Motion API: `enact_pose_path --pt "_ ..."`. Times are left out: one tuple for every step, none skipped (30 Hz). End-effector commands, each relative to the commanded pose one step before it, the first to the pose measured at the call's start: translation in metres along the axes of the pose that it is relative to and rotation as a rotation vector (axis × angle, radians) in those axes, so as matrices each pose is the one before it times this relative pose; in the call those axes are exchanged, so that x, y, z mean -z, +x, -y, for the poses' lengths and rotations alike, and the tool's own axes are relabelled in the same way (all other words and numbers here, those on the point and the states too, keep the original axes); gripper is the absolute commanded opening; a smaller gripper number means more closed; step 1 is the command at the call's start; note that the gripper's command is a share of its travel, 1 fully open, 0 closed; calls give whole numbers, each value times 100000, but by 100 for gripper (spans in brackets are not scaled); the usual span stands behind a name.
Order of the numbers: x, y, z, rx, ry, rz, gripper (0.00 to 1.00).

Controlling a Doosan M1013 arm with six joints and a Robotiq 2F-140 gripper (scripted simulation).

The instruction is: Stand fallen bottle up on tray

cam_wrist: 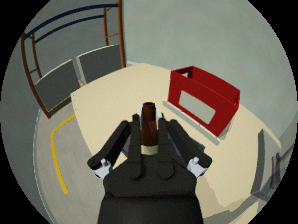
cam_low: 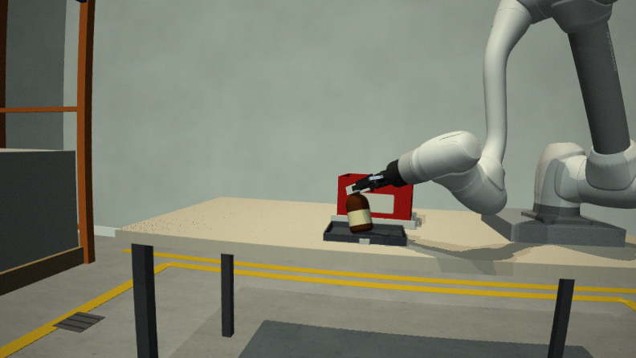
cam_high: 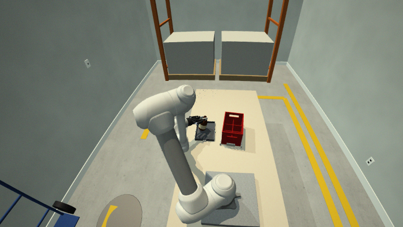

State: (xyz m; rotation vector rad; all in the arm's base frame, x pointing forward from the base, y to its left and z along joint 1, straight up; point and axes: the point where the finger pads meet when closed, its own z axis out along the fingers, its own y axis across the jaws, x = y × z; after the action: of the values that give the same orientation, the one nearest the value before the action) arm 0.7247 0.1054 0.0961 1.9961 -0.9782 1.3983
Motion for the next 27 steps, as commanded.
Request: enact_pose_path --pt "-52 -142 0 -14 5 3 10" --pt "-19 -51 0 0 0 0 10" --pt "-17 -47 0 0 0 0 10" --pt "-16 -44 0 0 0 0 10" --pt "-15 -40 0 0 0 0 10" --pt "-13 -37 0 0 0 0 10" --pt "-12 -33 0 0 0 0 10" --pt "-11 -30 0 0 0 0 10" --pt "-10 -26 0 0 0 0 10" --pt "-8 -23 0 0 0 0 10" --pt "-7 -20 0 0 0 0 10" --pt "0 0 0 0 0 0 10" --pt "0 0 0 0 0 0 10" --pt "-6 -17 0 0 0 0 10" --pt "-5 -14 0 0 0 0 10" --pt "-4 -12 0 0 0 0 10" --pt "-3 -9 0 0 0 0 10" --pt "-3 -7 0 0 0 0 10" --pt "-2 -5 0 0 0 0 10" --pt "-1 -4 0 0 0 0 10" --pt "-1 -2 0 0 0 0 10" --pt "0 -1 0 0 0 0 10" --pt "0 0 0 0 0 0 10" --pt "0 0 0 0 0 0 10" --pt "0 0 0 0 0 0 10" --pt "0 0 0 0 0 0 10" --pt "0 0 0 0 0 0 10"
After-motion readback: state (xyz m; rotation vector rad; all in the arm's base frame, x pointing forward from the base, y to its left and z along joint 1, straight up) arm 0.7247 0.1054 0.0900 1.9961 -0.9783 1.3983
